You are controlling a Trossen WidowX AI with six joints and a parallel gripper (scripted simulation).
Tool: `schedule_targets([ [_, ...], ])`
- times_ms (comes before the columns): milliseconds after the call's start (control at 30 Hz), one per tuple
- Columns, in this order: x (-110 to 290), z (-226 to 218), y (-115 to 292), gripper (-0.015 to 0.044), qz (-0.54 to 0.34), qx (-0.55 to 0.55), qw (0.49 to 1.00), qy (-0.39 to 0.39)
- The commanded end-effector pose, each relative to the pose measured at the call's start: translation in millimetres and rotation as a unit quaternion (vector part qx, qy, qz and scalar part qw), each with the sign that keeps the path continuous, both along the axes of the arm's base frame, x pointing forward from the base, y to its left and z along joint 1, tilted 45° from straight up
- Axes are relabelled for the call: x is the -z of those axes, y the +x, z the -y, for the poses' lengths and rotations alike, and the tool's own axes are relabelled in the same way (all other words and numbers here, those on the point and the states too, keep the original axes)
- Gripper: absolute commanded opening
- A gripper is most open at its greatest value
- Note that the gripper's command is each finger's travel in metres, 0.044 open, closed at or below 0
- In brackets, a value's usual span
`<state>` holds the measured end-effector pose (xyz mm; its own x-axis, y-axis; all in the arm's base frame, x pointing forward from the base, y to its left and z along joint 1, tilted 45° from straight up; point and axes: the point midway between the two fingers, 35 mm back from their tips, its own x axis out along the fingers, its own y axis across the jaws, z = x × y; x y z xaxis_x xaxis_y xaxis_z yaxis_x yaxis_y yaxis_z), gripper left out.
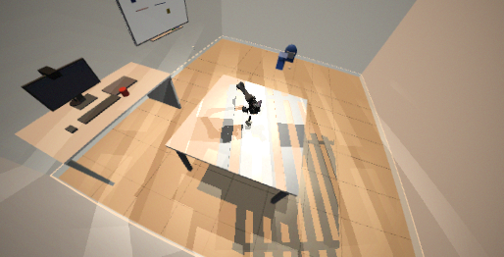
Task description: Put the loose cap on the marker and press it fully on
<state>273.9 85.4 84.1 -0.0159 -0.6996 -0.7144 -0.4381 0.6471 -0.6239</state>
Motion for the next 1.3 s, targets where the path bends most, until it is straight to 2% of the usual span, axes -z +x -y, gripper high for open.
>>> schedule_targets([
  [0,4,3,-2,0.0125,0.167,0.172,0.971,-0.007],
  [167,4,3,-2,0.0,0.167,0.172,0.971,-0.007],
  [1267,25,24,-2,0.0,0.167,0.172,0.971,-0.007],
])
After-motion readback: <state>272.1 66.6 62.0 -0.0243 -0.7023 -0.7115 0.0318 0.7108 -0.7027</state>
